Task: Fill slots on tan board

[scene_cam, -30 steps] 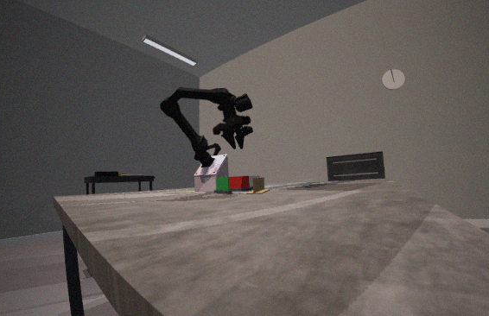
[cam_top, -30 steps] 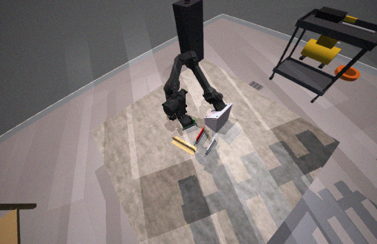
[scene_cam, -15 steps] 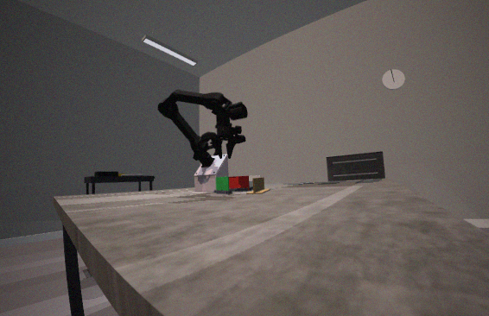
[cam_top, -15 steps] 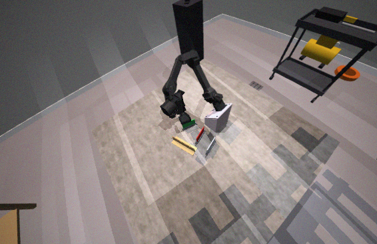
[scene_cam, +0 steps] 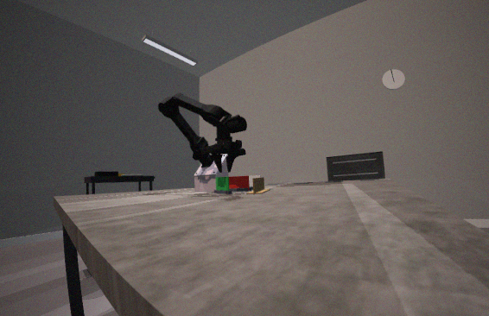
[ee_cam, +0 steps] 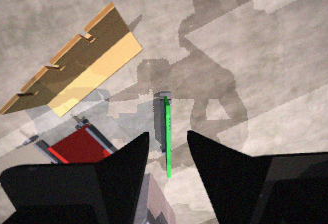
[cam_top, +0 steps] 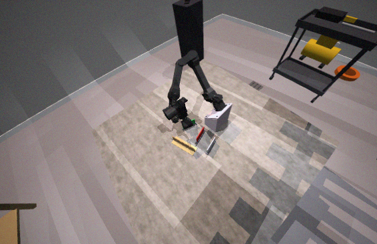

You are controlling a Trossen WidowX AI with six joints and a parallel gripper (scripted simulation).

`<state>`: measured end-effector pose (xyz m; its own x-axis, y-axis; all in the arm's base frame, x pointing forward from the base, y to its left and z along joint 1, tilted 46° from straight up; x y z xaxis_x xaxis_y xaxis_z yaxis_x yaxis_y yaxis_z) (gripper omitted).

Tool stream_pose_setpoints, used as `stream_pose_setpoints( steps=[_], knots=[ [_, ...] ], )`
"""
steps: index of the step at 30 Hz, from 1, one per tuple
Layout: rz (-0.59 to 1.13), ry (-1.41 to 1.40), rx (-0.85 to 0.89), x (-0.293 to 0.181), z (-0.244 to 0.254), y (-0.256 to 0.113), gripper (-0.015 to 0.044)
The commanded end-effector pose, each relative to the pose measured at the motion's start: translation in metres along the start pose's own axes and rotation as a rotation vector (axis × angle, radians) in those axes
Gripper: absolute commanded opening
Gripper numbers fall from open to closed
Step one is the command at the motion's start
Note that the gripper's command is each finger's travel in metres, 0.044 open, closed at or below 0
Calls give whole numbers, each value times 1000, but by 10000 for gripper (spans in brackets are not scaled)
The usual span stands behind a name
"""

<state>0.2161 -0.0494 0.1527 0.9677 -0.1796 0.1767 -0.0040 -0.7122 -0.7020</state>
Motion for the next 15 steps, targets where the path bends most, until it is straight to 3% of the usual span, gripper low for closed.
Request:
stream_pose_setpoints(
  steps=[1, 15],
  knots=[
    [-1, -4, -3, 0, 0, 7, 184],
    [-1, -4, -4, 0, 0, 29, 184]
  ],
)
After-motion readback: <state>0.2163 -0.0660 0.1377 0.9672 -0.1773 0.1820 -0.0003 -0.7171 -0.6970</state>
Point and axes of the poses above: the point midway between the two fingers, 35 mm back from their tips, its own y axis out along the fingers, its own z axis across the jaws, x = y × z, the point moved 10 cm from there along -y, back along the fingers, and after that the axes turned 8 degrees about -y, right-handed, at the moved point
